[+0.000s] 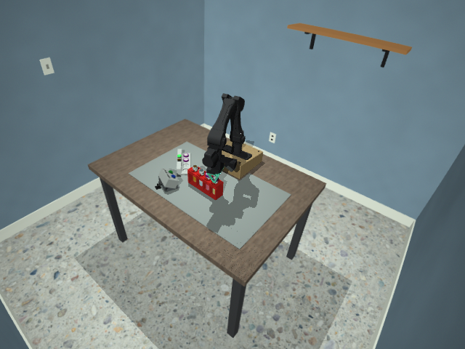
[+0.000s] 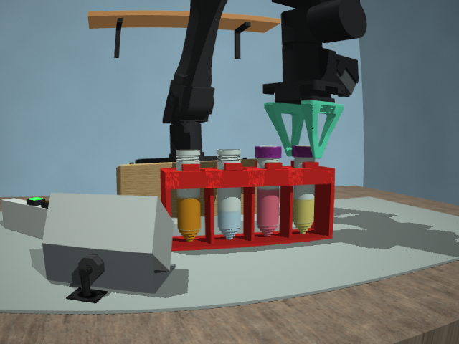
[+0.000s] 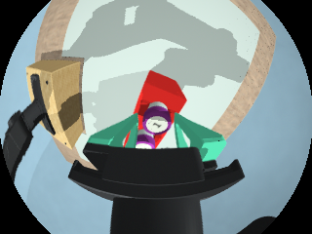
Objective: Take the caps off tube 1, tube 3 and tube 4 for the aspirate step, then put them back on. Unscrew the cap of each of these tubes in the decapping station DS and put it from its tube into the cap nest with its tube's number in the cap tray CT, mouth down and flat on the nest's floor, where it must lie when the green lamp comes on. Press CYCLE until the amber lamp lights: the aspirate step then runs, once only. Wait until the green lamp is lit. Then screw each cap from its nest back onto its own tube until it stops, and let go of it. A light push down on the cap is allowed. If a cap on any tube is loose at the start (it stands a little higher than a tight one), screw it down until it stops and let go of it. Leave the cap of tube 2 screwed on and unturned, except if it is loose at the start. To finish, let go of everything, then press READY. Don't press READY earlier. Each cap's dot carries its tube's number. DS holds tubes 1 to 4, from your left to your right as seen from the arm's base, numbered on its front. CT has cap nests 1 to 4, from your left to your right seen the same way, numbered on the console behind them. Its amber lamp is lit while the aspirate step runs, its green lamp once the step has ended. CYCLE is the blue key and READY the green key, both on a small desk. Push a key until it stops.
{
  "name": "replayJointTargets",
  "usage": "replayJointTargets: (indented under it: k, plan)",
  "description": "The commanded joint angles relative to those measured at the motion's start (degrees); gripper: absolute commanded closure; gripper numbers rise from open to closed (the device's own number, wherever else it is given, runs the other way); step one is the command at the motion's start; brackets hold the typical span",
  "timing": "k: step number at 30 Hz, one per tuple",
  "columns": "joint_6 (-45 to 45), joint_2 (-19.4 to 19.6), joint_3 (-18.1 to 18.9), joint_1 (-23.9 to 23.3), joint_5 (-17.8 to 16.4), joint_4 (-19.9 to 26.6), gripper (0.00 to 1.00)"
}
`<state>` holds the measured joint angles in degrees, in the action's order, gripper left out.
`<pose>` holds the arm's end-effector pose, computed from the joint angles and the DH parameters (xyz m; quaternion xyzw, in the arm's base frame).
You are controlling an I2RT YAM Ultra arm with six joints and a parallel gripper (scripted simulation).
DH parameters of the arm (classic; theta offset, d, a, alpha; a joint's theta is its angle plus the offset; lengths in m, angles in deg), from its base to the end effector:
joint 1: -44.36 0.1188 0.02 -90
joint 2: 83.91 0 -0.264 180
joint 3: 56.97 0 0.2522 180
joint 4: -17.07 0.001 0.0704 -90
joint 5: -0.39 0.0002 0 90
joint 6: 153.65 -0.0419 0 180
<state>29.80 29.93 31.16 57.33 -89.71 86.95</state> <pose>0.3338 0.0780 0.1391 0.7999 -0.5982 -0.0322 0.0367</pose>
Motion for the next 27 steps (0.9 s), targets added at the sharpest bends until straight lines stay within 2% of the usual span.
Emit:
replayJointTargets:
  k: [1, 8, 9, 21, 23, 25, 27]
  plan:
    - [6.6, -0.4, 1.2, -0.1, -0.1, 0.2, 0.51]
    - [6.6, -0.4, 1.2, -0.1, -0.1, 0.2, 0.51]
    - [6.6, -0.4, 1.2, -0.1, -0.1, 0.2, 1.0]
    - [6.6, -0.4, 1.2, -0.1, -0.1, 0.2, 1.0]
    - [0.9, -0.4, 1.2, -0.1, -0.1, 0.2, 1.0]
    - [0.9, -0.4, 1.2, -0.1, -0.1, 0.2, 1.0]
    - [-4.8, -0.4, 1.2, -0.1, -0.1, 0.2, 1.0]
